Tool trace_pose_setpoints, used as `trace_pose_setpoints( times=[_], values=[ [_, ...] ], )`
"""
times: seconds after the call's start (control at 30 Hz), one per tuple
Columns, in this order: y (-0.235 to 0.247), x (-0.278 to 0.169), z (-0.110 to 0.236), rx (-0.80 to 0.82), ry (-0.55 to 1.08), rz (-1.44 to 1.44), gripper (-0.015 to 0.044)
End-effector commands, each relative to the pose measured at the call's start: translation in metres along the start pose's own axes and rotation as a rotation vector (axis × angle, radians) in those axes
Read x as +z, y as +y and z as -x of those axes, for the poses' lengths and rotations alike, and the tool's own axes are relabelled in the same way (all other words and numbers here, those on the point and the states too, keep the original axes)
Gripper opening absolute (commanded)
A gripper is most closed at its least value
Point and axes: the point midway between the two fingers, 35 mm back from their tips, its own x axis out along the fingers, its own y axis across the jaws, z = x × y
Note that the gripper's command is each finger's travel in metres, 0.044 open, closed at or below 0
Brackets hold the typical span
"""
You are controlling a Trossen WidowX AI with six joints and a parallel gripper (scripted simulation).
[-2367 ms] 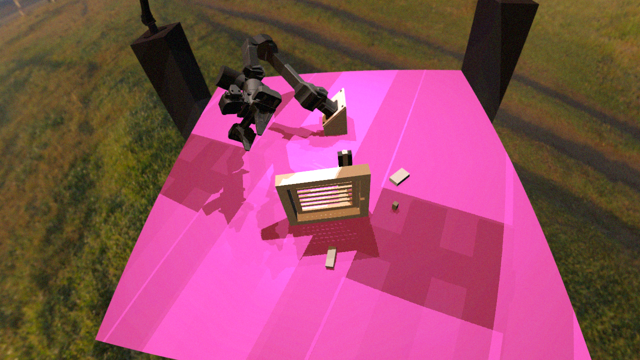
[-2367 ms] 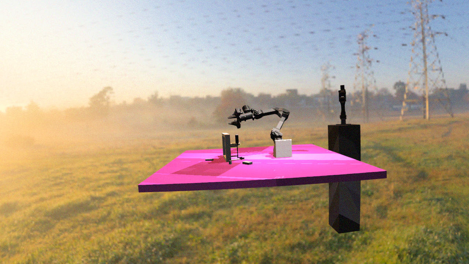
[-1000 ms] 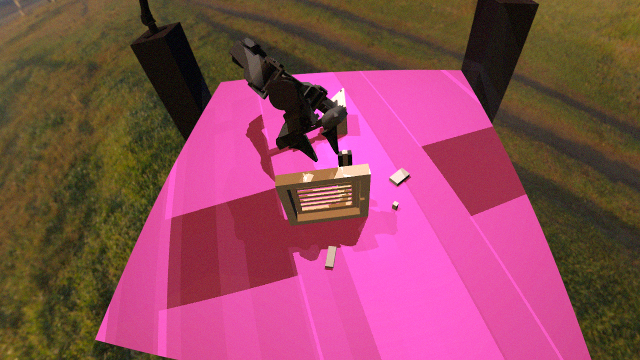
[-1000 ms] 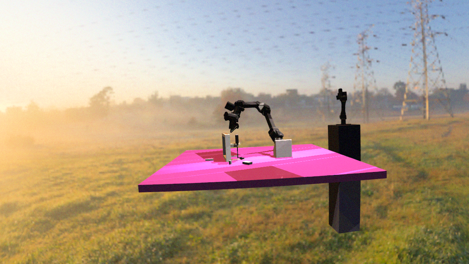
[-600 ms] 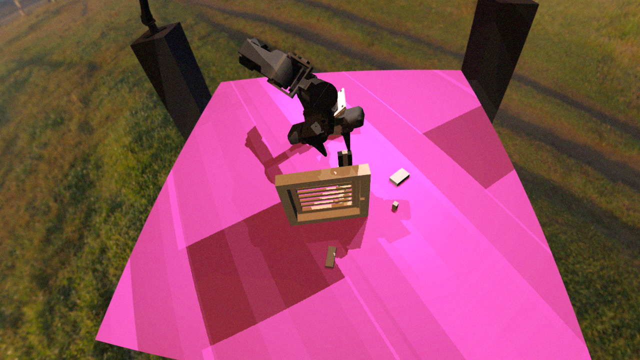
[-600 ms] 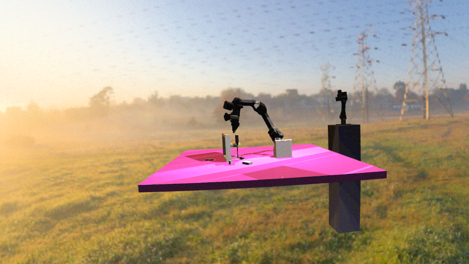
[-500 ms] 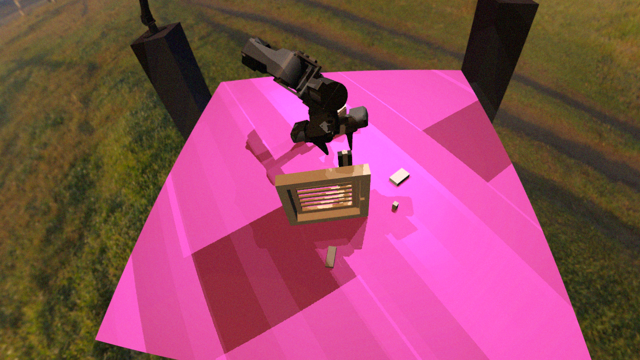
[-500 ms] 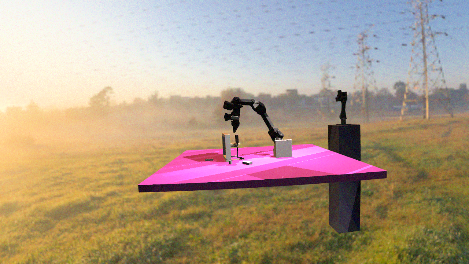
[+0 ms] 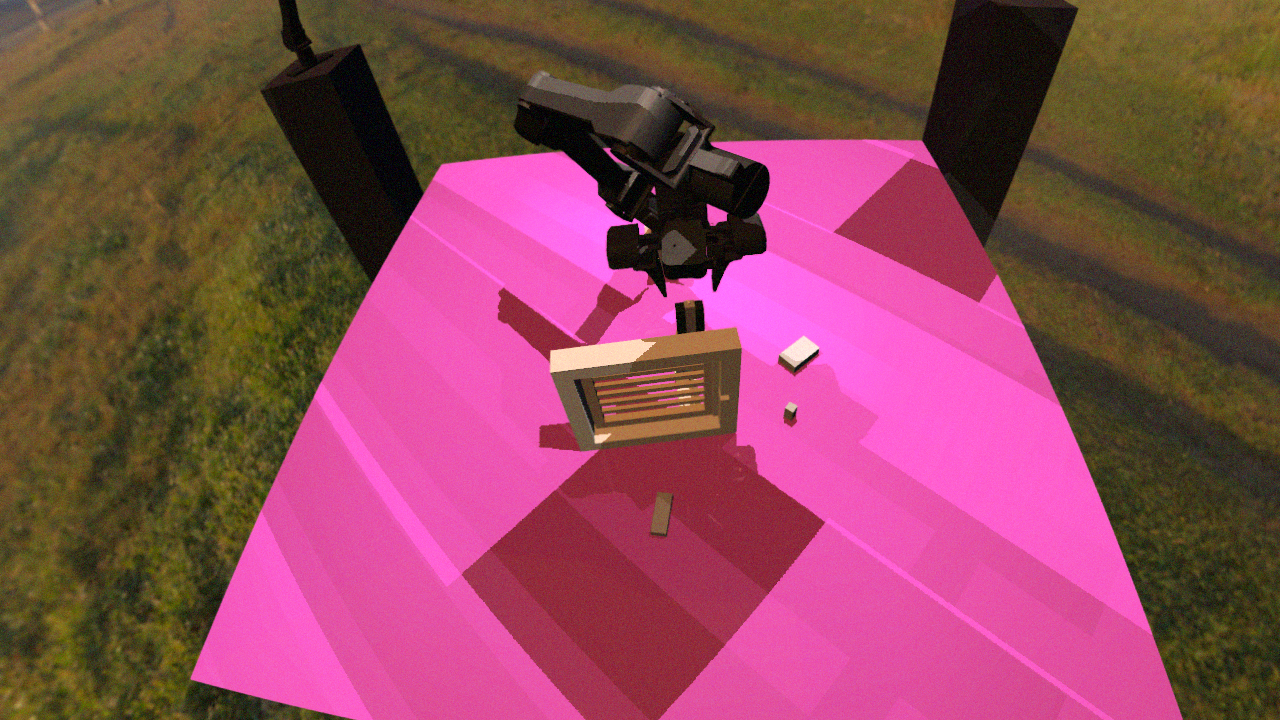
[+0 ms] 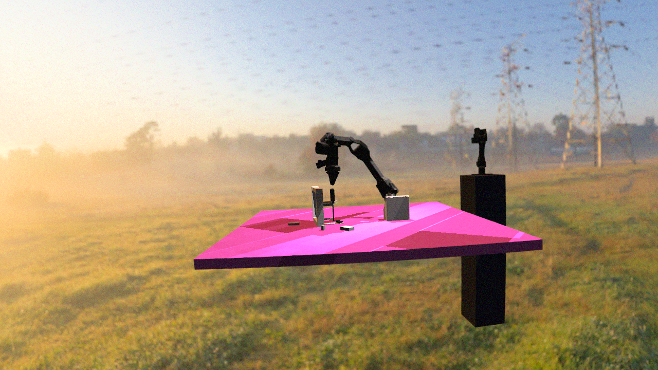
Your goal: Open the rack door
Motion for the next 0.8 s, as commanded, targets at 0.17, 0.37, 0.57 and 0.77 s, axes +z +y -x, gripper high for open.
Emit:
trace_pose_setpoints(
  times=[0.17, 0.37, 0.57, 0.77],
  values=[
    [0.000, 0.001, -0.006, -0.021, 0.007, 0.007, 0.0298],
    [0.000, 0.002, -0.016, -0.021, 0.017, 0.012, 0.0298],
    [-0.001, 0.002, -0.025, -0.021, 0.026, 0.018, 0.0298],
    [-0.001, 0.002, -0.035, -0.021, 0.036, 0.023, 0.0298]
  ],
)
